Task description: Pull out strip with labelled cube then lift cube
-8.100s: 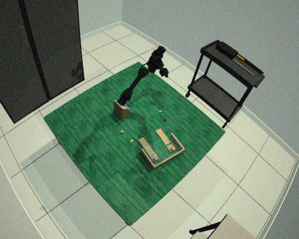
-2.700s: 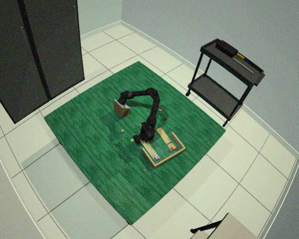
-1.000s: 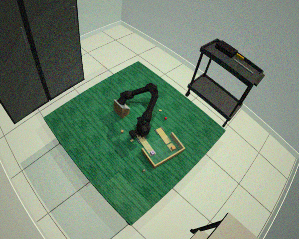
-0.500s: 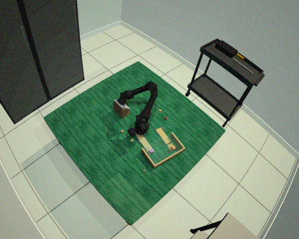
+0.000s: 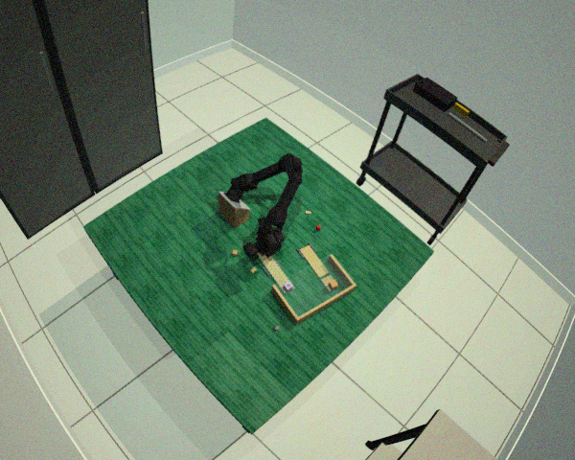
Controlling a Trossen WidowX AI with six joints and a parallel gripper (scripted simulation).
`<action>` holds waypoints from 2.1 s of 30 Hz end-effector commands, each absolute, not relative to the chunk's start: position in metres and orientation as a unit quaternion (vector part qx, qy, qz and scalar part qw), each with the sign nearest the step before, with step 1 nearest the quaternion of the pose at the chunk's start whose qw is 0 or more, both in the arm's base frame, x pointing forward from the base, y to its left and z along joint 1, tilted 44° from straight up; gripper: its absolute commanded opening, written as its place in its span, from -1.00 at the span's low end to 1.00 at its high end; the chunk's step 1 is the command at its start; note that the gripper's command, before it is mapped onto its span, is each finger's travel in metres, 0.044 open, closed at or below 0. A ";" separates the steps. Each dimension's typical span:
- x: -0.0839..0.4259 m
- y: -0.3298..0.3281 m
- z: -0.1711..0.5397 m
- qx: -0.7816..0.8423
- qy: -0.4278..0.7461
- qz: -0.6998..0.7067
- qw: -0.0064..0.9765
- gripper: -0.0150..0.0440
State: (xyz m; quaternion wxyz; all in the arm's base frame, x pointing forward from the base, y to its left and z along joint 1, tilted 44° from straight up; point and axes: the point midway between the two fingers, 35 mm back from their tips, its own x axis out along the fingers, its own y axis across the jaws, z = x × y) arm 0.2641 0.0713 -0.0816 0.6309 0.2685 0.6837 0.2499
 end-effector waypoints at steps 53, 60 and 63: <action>0.180 0.073 -0.077 0.267 0.693 0.250 0.621 -0.49; 0.180 0.073 -0.077 0.267 0.693 0.250 0.621 -0.49; 0.180 0.073 -0.077 0.267 0.693 0.250 0.621 -0.49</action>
